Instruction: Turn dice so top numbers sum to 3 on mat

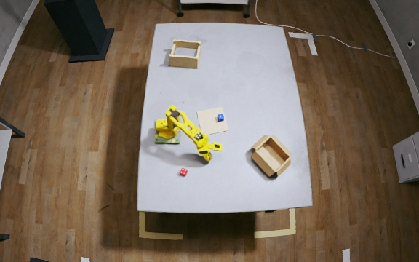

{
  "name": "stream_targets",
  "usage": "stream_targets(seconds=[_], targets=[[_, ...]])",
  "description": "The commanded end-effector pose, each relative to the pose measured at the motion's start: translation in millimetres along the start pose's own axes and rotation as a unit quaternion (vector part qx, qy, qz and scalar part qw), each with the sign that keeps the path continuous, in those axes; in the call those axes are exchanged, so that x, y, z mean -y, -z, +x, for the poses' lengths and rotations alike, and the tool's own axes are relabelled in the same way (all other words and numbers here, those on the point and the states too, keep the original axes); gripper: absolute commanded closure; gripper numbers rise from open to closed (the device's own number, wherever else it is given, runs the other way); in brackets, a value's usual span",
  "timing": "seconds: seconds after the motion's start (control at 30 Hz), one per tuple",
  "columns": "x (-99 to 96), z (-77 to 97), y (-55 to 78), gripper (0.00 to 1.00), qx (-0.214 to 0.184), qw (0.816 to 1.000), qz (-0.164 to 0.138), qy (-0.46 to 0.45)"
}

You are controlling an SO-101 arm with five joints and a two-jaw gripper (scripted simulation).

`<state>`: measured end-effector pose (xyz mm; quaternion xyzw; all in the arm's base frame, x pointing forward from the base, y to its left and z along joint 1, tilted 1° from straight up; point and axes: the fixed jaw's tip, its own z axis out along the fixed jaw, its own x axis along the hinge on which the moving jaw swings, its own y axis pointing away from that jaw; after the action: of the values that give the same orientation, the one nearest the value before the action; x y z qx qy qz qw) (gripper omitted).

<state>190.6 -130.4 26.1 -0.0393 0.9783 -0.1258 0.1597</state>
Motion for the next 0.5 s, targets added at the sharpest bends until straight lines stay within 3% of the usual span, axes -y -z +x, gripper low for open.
stream_targets(seconds=[0.0,0.27,0.47], targets=[[0.2,-1.7,-0.1,1.0,0.011,1.0,0.008,-0.01],[2.6,-4.7,-6.9,1.0,0.034,0.998,0.026,-0.038],[6.1,-9.0,-15.8,1.0,0.076,0.992,0.053,-0.085]])
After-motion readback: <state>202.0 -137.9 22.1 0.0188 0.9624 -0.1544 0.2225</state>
